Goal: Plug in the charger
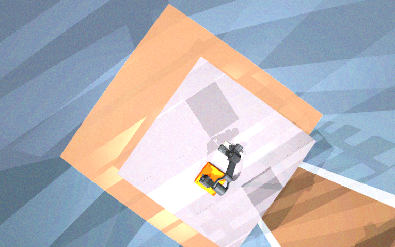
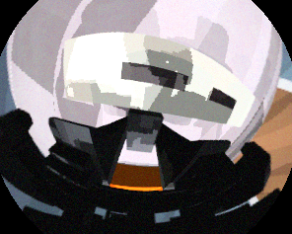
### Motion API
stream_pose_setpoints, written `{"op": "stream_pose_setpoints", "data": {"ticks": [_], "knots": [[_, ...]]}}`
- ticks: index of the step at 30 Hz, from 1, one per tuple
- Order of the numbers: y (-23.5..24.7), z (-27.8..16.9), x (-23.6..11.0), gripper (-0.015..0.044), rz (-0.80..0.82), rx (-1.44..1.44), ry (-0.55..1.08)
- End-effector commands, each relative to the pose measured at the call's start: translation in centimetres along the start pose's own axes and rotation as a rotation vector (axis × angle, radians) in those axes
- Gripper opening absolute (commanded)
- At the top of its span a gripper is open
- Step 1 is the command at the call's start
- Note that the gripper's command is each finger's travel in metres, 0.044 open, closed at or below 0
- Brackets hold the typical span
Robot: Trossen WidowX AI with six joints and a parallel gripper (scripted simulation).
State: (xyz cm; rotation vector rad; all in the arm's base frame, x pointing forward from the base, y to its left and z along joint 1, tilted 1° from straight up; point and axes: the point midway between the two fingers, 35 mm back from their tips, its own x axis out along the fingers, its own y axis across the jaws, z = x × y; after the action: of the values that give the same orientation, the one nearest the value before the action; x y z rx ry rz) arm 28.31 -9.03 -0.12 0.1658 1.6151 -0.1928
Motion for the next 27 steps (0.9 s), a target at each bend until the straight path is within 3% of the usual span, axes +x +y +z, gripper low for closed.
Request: {"op": "stream_pose_setpoints", "data": {"ticks": [1,27], "knots": [[0.1,0.4,-0.1,0.0000,0.004,0.003,-0.007],[0.1,1.4,-0.2,0.0000,0.004,0.003,-0.008]]}}
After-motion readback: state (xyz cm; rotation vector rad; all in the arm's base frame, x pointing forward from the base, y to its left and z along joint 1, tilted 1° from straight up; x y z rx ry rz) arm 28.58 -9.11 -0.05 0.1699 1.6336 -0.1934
